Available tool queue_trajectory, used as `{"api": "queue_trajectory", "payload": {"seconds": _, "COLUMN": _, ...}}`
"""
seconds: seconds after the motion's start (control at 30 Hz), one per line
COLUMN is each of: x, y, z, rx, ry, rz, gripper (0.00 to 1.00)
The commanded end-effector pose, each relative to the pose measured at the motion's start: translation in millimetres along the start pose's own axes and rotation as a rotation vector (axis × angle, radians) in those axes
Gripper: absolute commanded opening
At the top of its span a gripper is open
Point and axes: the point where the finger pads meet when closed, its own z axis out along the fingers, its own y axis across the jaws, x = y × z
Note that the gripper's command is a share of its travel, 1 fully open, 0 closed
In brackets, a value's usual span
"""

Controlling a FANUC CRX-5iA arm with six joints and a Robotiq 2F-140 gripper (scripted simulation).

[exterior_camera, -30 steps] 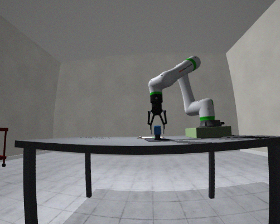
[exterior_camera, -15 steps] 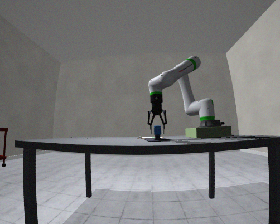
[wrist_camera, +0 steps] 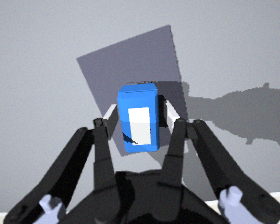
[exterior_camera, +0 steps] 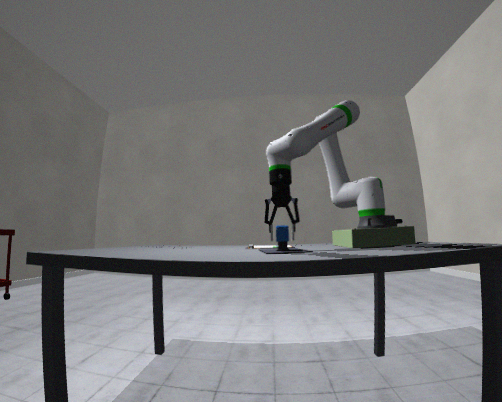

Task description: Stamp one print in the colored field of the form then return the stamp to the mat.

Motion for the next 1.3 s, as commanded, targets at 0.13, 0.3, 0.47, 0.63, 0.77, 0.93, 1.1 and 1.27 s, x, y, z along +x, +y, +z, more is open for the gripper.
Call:
{"api": "queue_trajectory", "payload": {"seconds": 0.13, "x": 0, "y": 0, "z": -53, "rx": 0.0, "ry": 0.0, "rz": 0.0, "gripper": 0.53}}
{"api": "queue_trajectory", "payload": {"seconds": 0.3, "x": 0, "y": 0, "z": -86, "rx": 0.0, "ry": 0.0, "rz": 0.0, "gripper": 0.53}}
{"api": "queue_trajectory", "payload": {"seconds": 0.47, "x": 0, "y": 0, "z": -90, "rx": 0.0, "ry": 0.0, "rz": 0.0, "gripper": 0.53}}
{"api": "queue_trajectory", "payload": {"seconds": 0.63, "x": 0, "y": 0, "z": -90, "rx": 0.0, "ry": 0.0, "rz": 0.0, "gripper": 0.53}}
{"api": "queue_trajectory", "payload": {"seconds": 0.77, "x": 0, "y": 0, "z": -90, "rx": 0.0, "ry": 0.0, "rz": 0.0, "gripper": 0.53}}
{"api": "queue_trajectory", "payload": {"seconds": 0.93, "x": 0, "y": 0, "z": -90, "rx": 0.0, "ry": 0.0, "rz": 0.0, "gripper": 0.53}}
{"api": "queue_trajectory", "payload": {"seconds": 1.1, "x": 0, "y": 0, "z": -90, "rx": 0.0, "ry": 0.0, "rz": 0.0, "gripper": 0.53}}
{"api": "queue_trajectory", "payload": {"seconds": 1.27, "x": 0, "y": 0, "z": -90, "rx": 0.0, "ry": 0.0, "rz": 0.0, "gripper": 0.53}}
